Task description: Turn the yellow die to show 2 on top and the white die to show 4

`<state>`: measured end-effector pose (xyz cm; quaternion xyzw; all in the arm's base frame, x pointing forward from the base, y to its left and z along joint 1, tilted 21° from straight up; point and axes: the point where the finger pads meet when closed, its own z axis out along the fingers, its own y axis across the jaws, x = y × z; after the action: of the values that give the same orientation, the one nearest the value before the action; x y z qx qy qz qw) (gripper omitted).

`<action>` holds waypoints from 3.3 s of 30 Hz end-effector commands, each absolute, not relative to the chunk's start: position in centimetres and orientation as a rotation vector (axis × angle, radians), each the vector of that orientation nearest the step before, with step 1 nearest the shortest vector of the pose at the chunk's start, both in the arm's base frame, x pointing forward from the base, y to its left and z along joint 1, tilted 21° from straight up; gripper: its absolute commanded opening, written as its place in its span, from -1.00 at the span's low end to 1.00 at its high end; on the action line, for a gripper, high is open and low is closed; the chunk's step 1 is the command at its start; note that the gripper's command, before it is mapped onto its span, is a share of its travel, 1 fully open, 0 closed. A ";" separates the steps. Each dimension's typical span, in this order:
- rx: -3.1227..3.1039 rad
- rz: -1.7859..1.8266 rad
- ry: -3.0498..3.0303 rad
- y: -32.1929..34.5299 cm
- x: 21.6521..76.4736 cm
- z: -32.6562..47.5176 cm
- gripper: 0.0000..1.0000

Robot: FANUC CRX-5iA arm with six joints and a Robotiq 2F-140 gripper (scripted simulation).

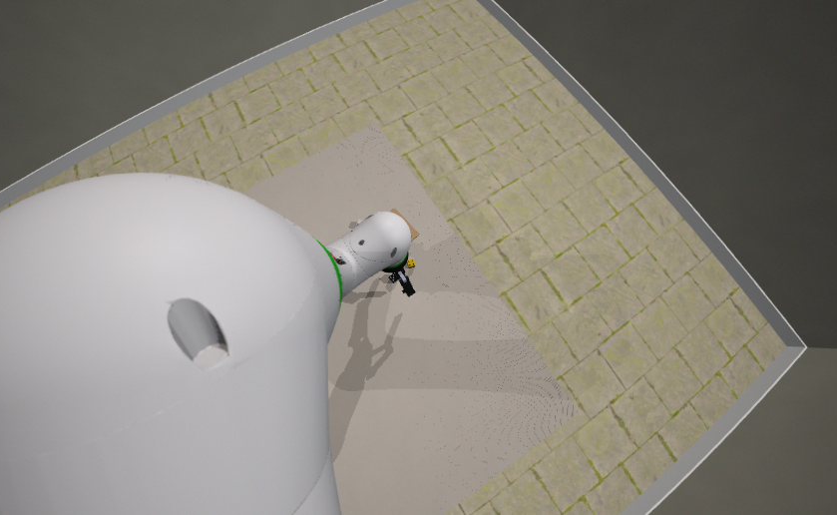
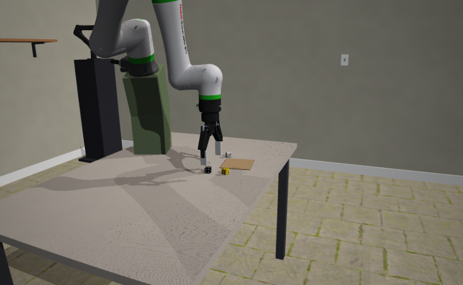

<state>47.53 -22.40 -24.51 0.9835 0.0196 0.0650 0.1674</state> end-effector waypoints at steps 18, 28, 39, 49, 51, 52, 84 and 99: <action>2.799 0.185 0.056 -22.0 49.3 -24.4 1.00; 2.799 0.185 0.056 -21.1 53.8 -24.0 1.00; 2.799 0.185 0.056 -20.8 55.4 -23.9 1.00; 2.799 0.185 0.056 -20.8 55.4 -23.9 1.00; 2.799 0.185 0.056 -20.8 55.4 -23.9 1.00; 2.799 0.185 0.056 -20.8 55.4 -23.9 1.00; 2.799 0.185 0.056 -20.1 55.1 -24.2 1.00; 2.799 0.185 0.056 -13.6 52.6 -26.8 1.00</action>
<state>53.24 -15.40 -26.14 0.9841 0.0196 0.0600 0.1662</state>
